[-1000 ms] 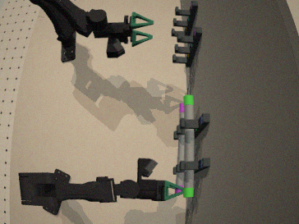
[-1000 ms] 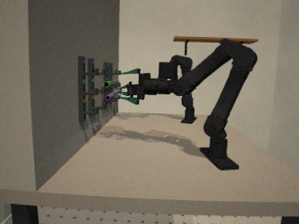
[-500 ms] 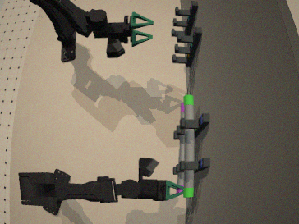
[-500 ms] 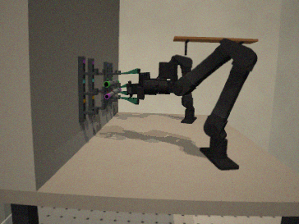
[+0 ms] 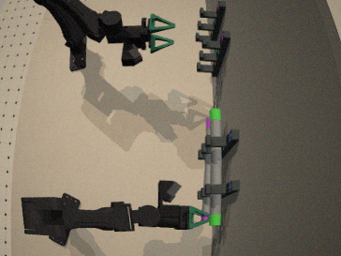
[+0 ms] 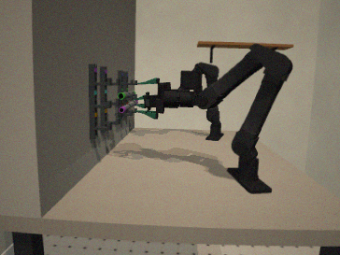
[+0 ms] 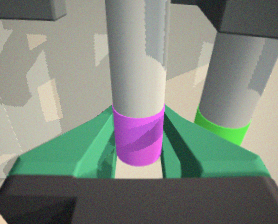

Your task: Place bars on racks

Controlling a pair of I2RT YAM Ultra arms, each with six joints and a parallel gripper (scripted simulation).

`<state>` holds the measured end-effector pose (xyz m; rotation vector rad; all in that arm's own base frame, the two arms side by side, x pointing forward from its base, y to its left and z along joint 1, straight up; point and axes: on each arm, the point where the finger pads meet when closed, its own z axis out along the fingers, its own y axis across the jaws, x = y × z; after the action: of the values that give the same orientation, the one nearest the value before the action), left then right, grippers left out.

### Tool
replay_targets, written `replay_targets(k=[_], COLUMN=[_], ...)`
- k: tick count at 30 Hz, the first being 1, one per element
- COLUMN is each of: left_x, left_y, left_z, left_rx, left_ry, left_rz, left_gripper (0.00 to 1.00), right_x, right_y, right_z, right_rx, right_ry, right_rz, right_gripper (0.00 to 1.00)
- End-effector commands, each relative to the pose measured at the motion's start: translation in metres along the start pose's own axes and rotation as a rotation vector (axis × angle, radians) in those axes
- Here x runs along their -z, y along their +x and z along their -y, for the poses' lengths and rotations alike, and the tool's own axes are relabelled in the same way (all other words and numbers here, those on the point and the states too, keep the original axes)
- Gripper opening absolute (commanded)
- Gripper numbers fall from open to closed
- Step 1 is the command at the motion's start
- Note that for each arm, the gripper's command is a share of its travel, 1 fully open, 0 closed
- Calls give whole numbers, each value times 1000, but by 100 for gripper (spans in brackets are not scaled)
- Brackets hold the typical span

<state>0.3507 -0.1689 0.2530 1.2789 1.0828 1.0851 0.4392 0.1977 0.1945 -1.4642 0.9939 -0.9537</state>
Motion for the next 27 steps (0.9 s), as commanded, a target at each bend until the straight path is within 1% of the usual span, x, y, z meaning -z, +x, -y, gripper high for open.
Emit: replay_targets(k=[1,11,27], left_x=[1,1,1], left_y=[-2,-2,-2], left_z=[4,4,4], left_rx=[-2,-2,-2], left_ry=[5,5,5], left_rz=[3,3,3], left_gripper=[100,100,100], right_x=[-3,-3,9], right_y=[-4,-6,-6], right_z=[39,38,35], right_rx=[-40,-40,-40], right_ry=[106,106,107], right_rz=[3,3,4], right_gripper=[0,0,0])
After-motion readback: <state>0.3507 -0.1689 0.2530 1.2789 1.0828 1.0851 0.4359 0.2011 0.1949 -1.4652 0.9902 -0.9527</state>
